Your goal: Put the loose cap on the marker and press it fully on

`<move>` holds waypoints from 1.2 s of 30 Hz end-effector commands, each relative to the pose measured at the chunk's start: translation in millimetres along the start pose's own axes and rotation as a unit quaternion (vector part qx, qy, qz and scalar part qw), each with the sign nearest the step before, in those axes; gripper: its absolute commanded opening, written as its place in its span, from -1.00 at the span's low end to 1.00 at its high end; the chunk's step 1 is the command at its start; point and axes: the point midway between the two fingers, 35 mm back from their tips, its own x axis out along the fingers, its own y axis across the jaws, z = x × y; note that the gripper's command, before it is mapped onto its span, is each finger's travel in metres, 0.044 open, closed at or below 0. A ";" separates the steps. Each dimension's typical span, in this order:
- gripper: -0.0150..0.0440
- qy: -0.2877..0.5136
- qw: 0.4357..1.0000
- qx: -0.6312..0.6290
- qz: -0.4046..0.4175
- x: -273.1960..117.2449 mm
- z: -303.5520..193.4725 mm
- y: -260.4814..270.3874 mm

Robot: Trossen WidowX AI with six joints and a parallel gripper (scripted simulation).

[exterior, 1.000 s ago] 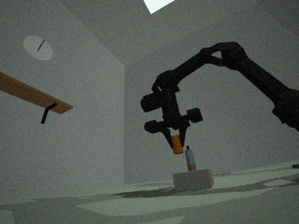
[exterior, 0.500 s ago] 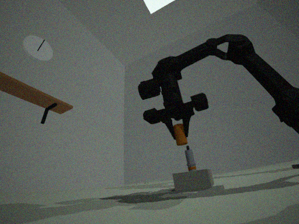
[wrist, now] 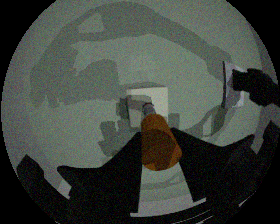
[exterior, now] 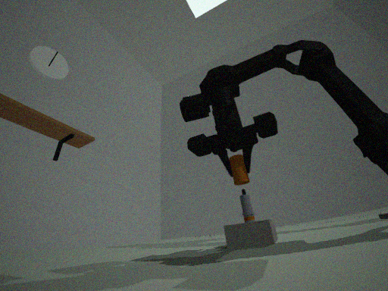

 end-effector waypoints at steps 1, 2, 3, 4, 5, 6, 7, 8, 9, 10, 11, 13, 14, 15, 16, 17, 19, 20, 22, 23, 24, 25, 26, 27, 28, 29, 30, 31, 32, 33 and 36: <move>-0.49 0.002 1.000 0.002 0.003 1.3 -0.9 0.1; -0.49 0.002 1.000 0.002 0.003 2.3 -0.9 0.2; -0.49 0.002 1.000 0.002 0.003 3.7 -0.9 0.4; -0.49 0.002 1.000 0.002 0.003 5.2 -0.9 0.5; -0.49 0.002 1.000 0.002 0.003 6.8 -0.9 0.7; -0.49 0.002 1.000 0.002 0.003 8.5 -1.0 0.8; -0.49 0.002 1.000 0.002 0.003 10.1 -1.0 0.9; -0.49 0.002 1.000 0.002 0.003 11.8 -1.0 1.0; -0.49 0.002 1.000 0.002 0.003 13.5 -1.0 1.1; -0.49 0.002 1.000 0.002 0.003 15.1 -1.0 1.2; -0.49 0.002 1.000 0.002 0.003 16.8 -1.1 1.3; -0.49 0.002 1.000 0.002 0.003 20.1 -1.1 1.4; -0.49 0.002 1.000 0.002 0.003 21.7 -1.1 1.5; -0.49 0.002 1.000 0.002 0.003 23.4 -1.1 1.5; -0.49 0.002 1.000 0.002 0.003 25.0 -1.1 1.5; -0.49 0.002 1.000 0.002 0.003 26.7 -1.1 1.5; -0.49 0.002 1.000 0.002 0.003 29.9 -1.1 1.5; -0.49 0.002 1.000 0.002 0.003 31.6 -1.1 1.5; -0.49 0.002 1.000 0.002 0.003 34.9 -1.1 1.5; -0.49 0.002 1.000 0.002 0.003 36.5 -1.1 1.4; -0.49 0.002 1.000 0.002 0.003 38.2 -1.1 1.4; -0.49 0.002 1.000 0.002 0.003 39.8 -1.0 1.3; -0.49 0.002 1.000 0.002 0.003 41.4 -1.0 1.2; -0.49 0.002 1.000 0.002 0.003 43.1 -1.0 1.1; -0.49 0.002 1.000 0.002 0.003 44.7 -1.0 1.0; -0.49 0.002 1.000 0.002 0.003 46.4 -1.0 0.9; -0.49 0.002 1.000 0.002 0.003 48.0 -0.9 0.8; -0.49 0.002 1.000 0.002 0.003 49.6 -0.9 0.7; -0.49 0.002 1.000 0.002 0.003 51.3 -0.9 0.6; -0.49 0.002 1.000 0.002 0.003 52.9 -0.9 0.4; -0.49 0.002 1.000 0.002 0.003 55.1 -0.8 0.2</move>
